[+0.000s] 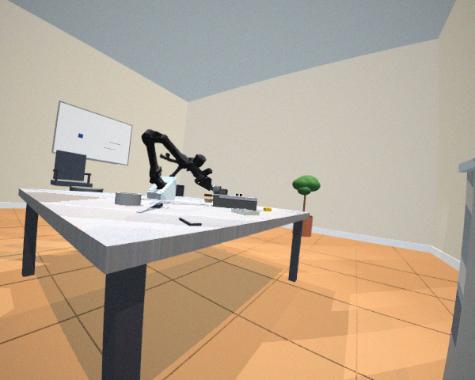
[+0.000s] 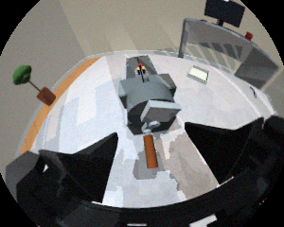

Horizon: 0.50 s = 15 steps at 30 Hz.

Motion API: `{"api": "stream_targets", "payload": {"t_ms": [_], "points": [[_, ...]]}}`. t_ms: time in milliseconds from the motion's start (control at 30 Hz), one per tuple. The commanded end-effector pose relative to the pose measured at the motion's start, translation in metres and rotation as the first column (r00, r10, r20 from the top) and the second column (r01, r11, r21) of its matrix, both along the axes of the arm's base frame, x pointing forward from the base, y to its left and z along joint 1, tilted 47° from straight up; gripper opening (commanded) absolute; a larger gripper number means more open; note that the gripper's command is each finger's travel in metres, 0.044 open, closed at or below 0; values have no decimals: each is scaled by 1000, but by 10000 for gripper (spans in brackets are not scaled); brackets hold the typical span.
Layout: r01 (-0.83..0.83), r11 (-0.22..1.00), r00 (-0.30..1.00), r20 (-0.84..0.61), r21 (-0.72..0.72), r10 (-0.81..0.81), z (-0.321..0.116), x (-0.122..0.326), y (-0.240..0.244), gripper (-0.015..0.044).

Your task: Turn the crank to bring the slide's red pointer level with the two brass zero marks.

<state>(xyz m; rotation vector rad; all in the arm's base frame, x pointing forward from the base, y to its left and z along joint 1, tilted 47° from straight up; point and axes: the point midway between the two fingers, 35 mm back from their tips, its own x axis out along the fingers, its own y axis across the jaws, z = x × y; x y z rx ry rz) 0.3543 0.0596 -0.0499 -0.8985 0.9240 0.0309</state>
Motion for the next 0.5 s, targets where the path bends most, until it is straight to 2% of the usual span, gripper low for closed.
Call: {"api": "stream_targets", "payload": {"t_ms": [0, 467], "points": [[-4, 1000, 1000, -24, -7, 4, -11, -5, -7, 440], [-4, 1000, 1000, -25, -8, 4, -27, -6, -24, 440]]}}
